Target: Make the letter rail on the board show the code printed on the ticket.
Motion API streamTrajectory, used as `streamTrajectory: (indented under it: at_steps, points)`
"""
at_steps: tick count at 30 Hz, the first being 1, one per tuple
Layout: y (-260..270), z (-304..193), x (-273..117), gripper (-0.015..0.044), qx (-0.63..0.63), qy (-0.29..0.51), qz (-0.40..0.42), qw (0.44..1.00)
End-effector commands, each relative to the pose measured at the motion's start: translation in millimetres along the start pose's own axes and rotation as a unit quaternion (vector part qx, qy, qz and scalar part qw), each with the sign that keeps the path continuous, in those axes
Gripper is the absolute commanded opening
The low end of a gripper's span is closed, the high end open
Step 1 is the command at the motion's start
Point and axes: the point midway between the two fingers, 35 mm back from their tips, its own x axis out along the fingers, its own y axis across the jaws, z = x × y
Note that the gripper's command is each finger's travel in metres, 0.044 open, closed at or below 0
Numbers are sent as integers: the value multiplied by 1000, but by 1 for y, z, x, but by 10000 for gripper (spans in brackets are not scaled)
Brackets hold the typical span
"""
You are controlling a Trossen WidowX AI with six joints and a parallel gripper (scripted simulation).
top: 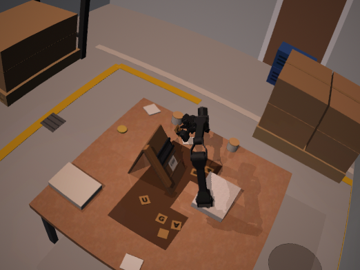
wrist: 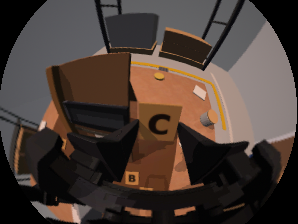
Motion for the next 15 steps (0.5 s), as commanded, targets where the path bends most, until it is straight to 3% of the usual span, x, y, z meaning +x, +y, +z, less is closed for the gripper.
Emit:
streamTrajectory:
  at_steps: [1, 15]
  points:
    - [-13, -11, -2, 0, 7, -14, 9, 1000]
    - [-37, -39, 14, 0, 29, -41, 28, 998]
